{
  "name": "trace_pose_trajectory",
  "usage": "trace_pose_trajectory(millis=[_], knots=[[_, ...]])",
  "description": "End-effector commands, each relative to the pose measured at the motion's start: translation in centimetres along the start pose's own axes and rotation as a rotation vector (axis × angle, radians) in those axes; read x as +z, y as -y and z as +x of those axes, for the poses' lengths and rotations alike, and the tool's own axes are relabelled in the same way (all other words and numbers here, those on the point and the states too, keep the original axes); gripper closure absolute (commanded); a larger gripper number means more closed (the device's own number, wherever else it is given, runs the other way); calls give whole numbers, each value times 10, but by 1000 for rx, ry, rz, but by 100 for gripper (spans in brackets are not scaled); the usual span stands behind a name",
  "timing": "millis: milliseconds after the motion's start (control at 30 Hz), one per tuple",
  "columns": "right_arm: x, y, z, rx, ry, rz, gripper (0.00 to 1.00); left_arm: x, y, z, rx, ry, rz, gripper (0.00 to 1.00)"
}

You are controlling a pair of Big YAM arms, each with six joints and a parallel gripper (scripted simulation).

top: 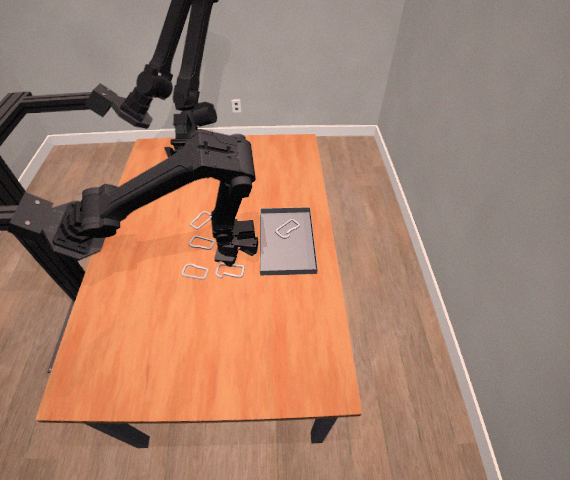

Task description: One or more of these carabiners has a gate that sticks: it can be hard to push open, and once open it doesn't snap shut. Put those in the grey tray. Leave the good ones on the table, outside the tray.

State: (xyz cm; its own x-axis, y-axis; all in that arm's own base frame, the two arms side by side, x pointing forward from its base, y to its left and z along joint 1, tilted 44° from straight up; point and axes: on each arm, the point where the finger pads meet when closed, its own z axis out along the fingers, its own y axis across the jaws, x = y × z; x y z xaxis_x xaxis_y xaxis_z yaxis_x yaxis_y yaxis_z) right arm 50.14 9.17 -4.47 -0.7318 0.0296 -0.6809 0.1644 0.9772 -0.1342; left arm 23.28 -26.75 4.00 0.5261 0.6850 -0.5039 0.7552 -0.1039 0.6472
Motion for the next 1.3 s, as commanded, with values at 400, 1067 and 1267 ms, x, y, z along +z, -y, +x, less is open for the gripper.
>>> trace_pose_trajectory(millis=[400,1067,1267], knots=[[-46,-15,-3,15,10,-24,99,8,-16,-11,-59,19,-50,0],[-58,-97,-161,-9,5,-39,99,-10,-151,-42,-491,39,-781,0],[-54,-95,-182,9,-10,-4,99,-14,-156,-41,-489,24,-824,0]])
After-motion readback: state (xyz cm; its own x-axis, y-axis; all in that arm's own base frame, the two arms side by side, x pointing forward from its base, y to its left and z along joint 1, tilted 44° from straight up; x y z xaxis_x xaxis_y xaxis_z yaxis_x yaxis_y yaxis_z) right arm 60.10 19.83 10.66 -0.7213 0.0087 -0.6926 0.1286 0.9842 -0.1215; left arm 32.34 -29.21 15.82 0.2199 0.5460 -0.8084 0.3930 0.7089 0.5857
